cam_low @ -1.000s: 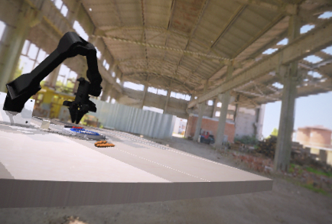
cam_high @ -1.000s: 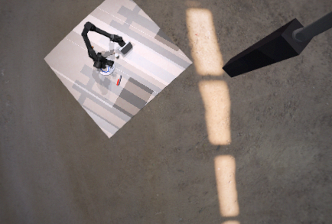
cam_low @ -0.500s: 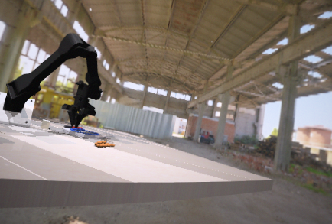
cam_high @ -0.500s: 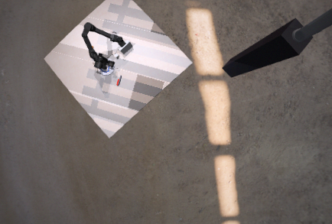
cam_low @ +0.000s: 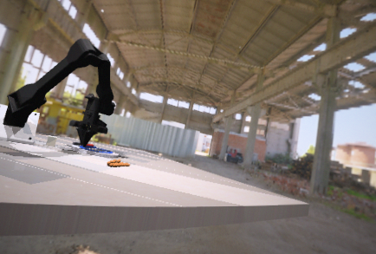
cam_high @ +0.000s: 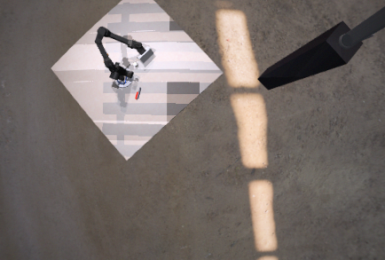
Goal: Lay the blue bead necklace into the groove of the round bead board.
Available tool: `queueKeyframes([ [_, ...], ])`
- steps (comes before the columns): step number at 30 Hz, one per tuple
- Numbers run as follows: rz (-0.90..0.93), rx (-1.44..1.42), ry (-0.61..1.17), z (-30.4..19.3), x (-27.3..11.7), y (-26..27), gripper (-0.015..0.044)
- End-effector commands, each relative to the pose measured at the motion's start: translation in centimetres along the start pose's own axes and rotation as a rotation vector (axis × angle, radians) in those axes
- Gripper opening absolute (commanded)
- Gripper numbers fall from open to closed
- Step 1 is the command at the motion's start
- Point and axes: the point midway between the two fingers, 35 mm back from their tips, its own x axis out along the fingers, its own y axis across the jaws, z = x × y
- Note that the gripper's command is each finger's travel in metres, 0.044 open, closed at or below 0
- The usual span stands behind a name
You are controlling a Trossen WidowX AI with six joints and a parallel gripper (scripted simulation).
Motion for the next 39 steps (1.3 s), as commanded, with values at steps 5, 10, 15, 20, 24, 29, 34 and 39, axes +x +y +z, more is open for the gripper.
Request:
queueKeyframes([
  [5,0.0,0.001,0.0,0.0,-0.04,-0.02,0.0],
  [10,0.0,0.001,0.0,0.0,-0.04,-0.02,0.0],
  [15,0.0,0.001,0.0,0.0,-0.04,-0.02,0.0],
  [20,0.0,0.001,0.0,0.0,-0.04,-0.02,0.0],
  [24,0.0,0.001,0.0,0.0,-0.04,-0.02,0.0],
  [29,-0.001,-0.001,0.0,0.0,-0.22,-0.02,0.0],
  [34,-0.004,-0.007,-0.001,0.0,-0.61,0.0,0.0],
  [39,-0.004,-0.007,-0.001,-0.29,-0.61,0.84,0.0],
])
